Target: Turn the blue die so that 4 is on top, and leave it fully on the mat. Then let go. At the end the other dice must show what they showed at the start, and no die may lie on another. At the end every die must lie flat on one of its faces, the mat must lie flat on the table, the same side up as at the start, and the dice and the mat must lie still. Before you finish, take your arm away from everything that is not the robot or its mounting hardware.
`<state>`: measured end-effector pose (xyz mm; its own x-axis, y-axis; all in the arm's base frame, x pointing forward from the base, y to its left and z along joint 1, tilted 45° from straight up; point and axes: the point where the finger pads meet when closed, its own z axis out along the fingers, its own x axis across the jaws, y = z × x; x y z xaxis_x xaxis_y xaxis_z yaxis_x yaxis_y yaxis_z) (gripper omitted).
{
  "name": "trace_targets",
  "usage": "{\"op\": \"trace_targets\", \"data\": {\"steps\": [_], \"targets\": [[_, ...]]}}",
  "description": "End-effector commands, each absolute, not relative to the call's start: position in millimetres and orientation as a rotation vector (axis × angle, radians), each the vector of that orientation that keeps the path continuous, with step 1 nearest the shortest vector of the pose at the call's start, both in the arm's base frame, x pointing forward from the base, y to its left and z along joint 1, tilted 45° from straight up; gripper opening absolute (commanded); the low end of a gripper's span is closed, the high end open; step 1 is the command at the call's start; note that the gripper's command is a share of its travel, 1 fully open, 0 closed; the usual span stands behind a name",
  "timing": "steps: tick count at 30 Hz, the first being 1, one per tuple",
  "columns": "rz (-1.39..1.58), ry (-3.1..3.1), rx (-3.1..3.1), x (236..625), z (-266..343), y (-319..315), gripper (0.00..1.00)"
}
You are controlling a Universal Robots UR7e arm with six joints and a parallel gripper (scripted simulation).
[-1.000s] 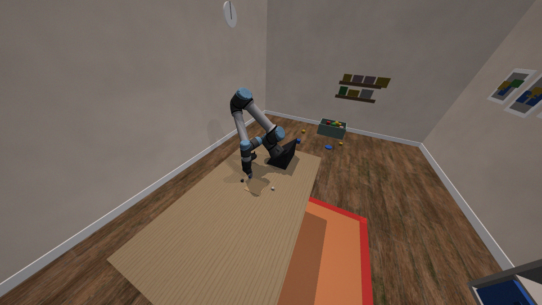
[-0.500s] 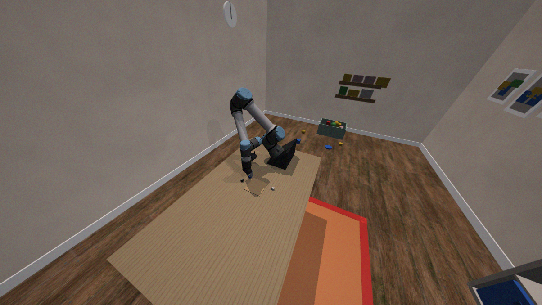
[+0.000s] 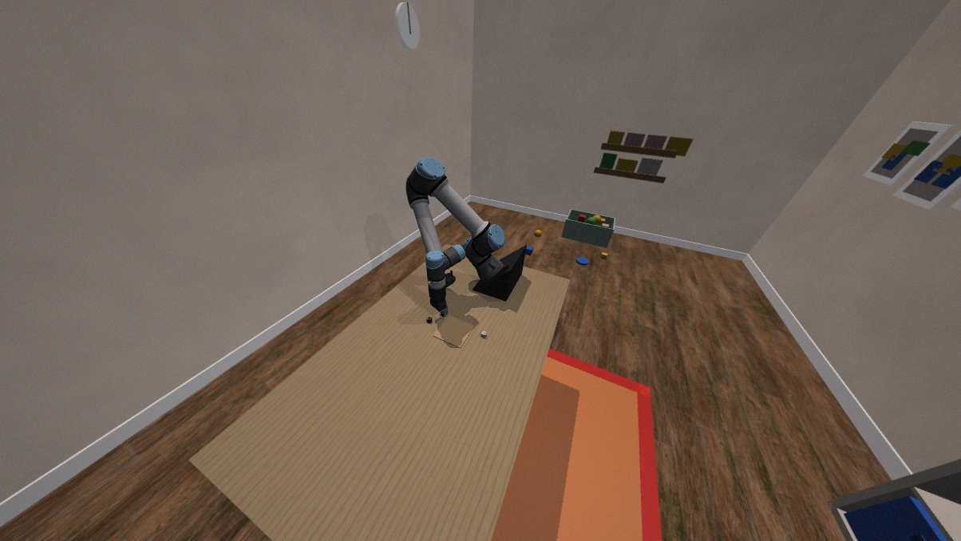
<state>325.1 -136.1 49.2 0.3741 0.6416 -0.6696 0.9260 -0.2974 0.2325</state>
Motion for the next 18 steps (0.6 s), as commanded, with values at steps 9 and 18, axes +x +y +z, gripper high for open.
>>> {"op": "trace_targets", "data": {"steps": [9, 18], "targets": [[-0.617, 1.348, 2.041, 323.8, 39.7, -144.8, 0.7], [-0.617, 1.348, 2.041, 323.8, 39.6, -145.0, 0.7]]}}
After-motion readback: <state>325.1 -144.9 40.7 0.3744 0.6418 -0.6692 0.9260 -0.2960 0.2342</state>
